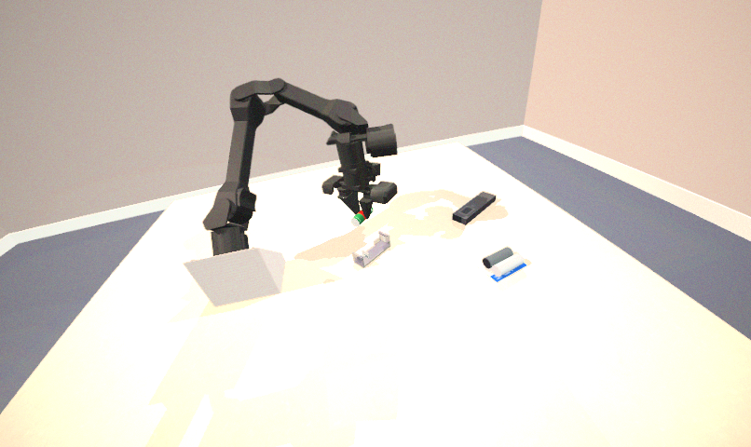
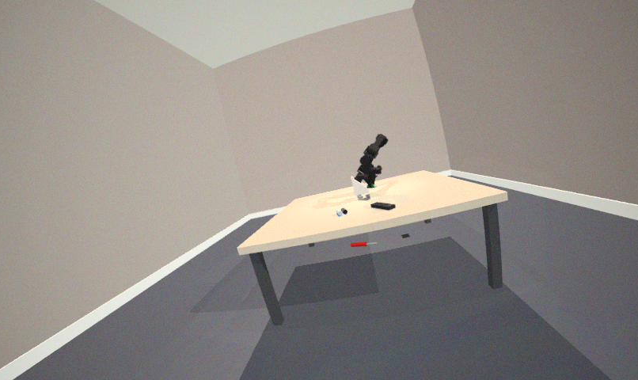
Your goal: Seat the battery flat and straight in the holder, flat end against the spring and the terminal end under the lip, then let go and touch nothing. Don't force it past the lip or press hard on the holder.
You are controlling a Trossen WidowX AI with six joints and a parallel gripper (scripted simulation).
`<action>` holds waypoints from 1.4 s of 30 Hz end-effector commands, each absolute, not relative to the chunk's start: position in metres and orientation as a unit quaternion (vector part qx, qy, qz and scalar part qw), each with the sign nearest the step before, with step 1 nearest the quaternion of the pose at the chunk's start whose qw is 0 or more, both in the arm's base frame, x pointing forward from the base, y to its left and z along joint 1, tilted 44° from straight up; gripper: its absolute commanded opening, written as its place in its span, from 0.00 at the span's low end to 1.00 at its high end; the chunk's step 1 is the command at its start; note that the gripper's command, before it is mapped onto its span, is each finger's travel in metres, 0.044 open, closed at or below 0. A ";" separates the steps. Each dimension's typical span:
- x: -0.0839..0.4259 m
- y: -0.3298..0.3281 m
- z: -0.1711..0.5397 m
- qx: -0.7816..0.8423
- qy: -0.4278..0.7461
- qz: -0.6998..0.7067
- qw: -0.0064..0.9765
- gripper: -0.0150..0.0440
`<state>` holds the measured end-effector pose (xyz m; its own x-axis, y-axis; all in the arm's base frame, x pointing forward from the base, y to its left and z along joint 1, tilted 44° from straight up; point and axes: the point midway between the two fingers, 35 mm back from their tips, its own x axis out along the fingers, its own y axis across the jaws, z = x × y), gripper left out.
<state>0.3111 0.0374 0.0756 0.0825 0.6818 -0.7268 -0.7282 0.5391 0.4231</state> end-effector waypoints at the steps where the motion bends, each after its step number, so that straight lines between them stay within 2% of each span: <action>1: 0.316 0.005 0.054 0.023 0.509 0.446 0.736 0.40; 9: 0.314 -0.022 0.037 0.064 0.529 0.417 0.737 0.40; 42: 0.323 0.011 0.008 0.121 0.415 0.393 0.812 0.40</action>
<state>0.3243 0.0094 0.0082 0.3308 0.7356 -0.5912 -0.5410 0.6611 0.5199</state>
